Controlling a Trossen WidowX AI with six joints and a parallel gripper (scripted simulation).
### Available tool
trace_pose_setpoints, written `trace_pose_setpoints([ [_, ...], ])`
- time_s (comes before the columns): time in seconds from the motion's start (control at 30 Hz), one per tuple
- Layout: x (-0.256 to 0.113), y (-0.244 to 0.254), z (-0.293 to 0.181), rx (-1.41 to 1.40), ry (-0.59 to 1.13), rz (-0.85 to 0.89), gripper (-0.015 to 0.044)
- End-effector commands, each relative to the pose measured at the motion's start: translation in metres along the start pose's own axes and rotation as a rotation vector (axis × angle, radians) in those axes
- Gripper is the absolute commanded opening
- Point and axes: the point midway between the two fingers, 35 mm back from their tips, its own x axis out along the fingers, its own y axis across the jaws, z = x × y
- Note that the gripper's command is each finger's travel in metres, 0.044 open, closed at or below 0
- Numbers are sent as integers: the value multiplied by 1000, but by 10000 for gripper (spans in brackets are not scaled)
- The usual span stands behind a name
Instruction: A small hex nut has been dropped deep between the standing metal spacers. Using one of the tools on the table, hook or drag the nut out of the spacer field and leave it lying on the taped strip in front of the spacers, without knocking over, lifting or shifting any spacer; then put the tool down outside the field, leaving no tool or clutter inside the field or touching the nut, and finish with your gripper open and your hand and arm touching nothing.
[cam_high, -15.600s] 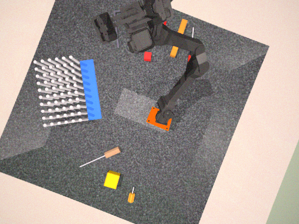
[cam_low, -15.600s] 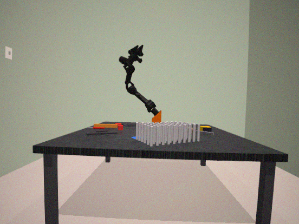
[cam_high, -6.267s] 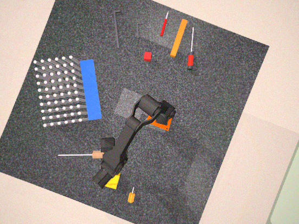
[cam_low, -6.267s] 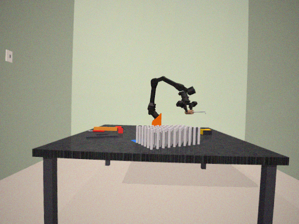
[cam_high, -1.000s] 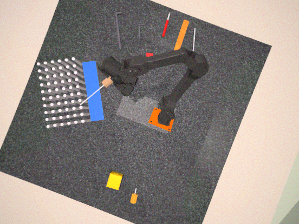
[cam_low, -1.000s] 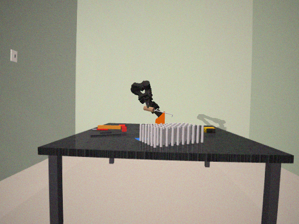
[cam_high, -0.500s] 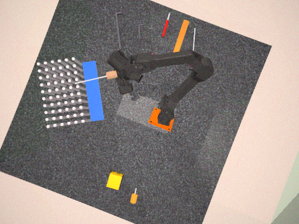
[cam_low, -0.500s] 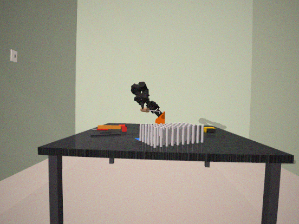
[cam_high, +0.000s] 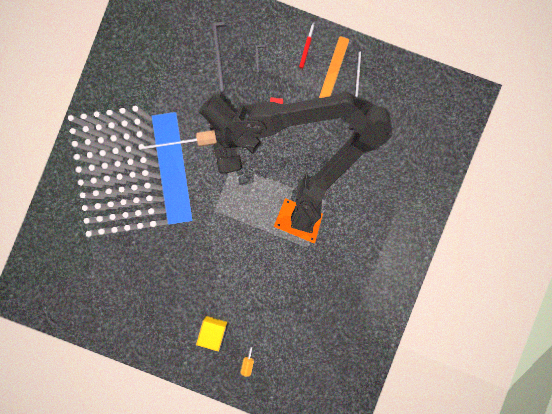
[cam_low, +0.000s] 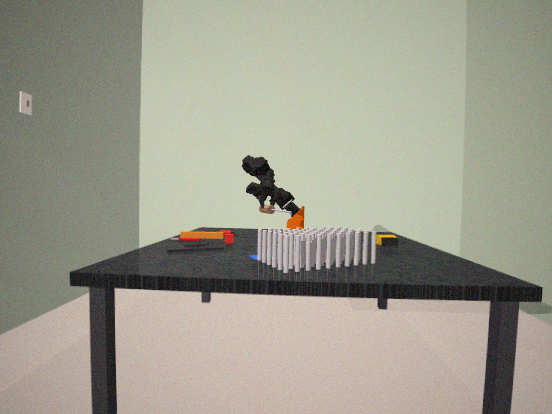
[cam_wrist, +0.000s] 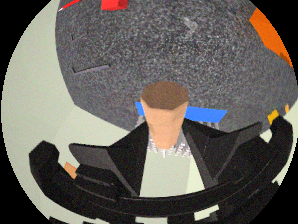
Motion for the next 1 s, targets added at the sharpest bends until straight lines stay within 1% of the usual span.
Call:
trace_pose_setpoints([
  [0.0, 20, -6, 5, -3, 7, -10, 0],
  [0.33, 68, -18, 30, -1, 9, -10, 0],
  [0.63, 101, -32, 61, -10, 10, 10, 0],
  [0.97, 106, -34, 65, -13, 10, 15, 0],
])
